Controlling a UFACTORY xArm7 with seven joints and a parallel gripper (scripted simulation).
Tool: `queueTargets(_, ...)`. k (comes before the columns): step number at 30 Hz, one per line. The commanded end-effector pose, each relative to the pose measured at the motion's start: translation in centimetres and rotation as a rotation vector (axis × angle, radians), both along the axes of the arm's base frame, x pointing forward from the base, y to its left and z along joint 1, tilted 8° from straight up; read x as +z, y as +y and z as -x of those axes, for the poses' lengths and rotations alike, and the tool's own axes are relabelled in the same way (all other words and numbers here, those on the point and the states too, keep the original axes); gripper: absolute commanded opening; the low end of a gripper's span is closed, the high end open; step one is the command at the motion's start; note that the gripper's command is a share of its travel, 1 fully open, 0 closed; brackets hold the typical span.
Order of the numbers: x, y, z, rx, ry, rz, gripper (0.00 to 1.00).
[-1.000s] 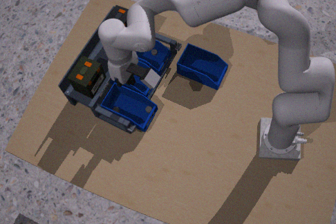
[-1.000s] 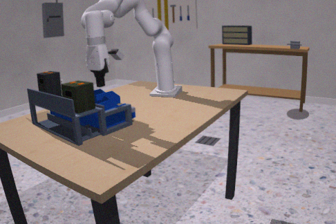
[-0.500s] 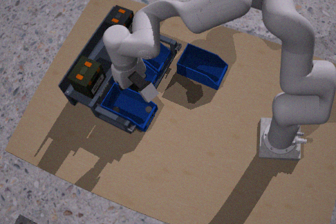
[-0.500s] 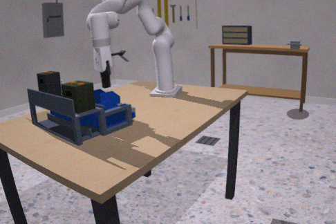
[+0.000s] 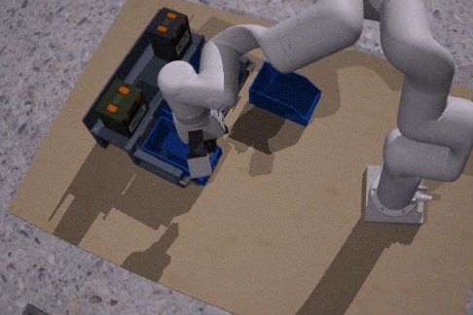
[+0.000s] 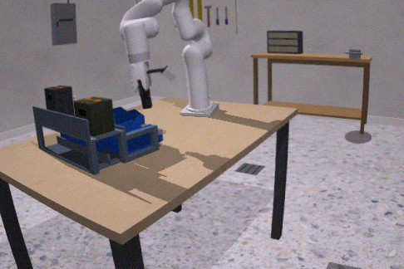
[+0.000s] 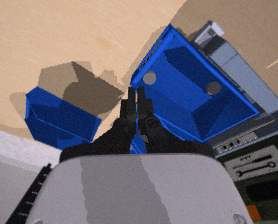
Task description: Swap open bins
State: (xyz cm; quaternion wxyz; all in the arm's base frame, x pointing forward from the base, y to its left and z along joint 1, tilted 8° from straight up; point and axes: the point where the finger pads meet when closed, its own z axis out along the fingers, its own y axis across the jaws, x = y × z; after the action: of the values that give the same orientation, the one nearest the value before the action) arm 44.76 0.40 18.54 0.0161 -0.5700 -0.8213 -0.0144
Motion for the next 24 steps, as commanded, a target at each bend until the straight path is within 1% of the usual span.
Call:
queueTargets(1, 0.0, 1.2, 1.5, -0.268, -0.08, 0.001, 0.0)
queueTargets(7, -0.5, 2.0, 2.6, -0.495, -0.09, -0.01, 0.0)
queueTargets(11, -0.5, 2.1, 2.7, -0.608, -0.134, -0.012, 0.0)
queueTargets(24, -0.5, 2.1, 2.7, -0.608, -0.134, -0.012, 0.0)
